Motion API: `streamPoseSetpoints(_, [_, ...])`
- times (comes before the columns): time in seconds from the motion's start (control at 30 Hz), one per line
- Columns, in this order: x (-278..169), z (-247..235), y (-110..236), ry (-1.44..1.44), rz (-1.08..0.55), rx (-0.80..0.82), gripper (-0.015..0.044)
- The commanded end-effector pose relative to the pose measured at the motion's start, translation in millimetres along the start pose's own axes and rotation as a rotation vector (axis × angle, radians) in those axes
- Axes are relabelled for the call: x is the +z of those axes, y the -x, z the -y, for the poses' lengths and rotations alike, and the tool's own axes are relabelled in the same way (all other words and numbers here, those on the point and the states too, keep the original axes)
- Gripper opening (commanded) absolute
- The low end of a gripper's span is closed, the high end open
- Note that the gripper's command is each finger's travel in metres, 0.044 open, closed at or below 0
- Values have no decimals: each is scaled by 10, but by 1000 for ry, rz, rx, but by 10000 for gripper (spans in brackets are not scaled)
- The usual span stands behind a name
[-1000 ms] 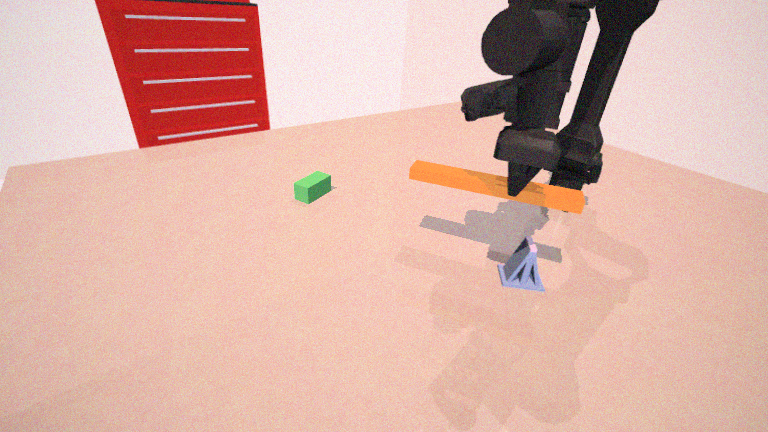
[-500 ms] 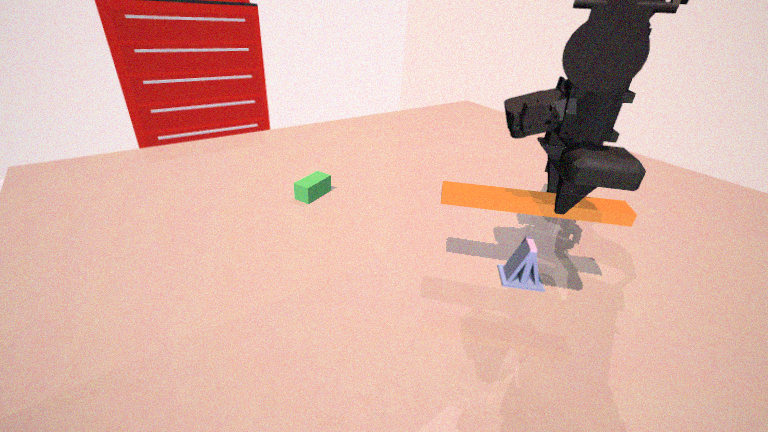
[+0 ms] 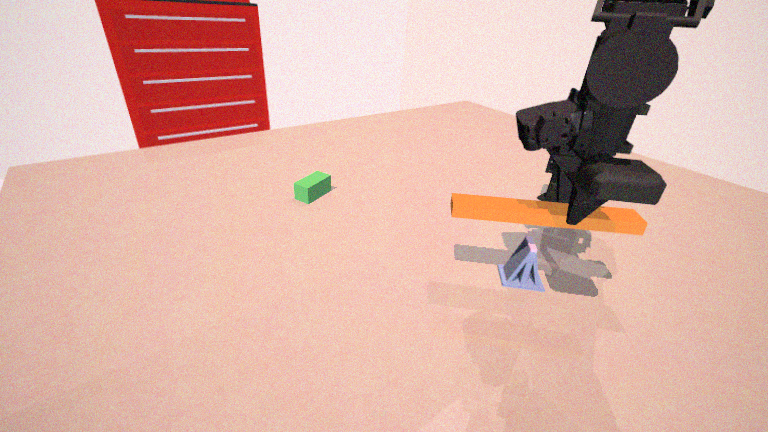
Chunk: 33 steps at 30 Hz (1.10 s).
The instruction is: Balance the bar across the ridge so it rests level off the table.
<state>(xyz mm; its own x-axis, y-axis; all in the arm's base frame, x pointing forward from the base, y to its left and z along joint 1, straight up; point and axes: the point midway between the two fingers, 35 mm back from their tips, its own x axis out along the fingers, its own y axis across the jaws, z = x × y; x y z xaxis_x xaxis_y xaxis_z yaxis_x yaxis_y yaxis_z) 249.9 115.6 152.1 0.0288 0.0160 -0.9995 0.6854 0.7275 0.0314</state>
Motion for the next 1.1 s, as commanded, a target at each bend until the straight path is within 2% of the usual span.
streamPoseSetpoints(0.0, [-5,11,-87,-3,1,-5,0])
streamPoseSetpoints(0.53, [2,37,-338,-2,1,-5,0])
streamPoseSetpoints(1.07, [4,36,-323,-2,1,-5,0])
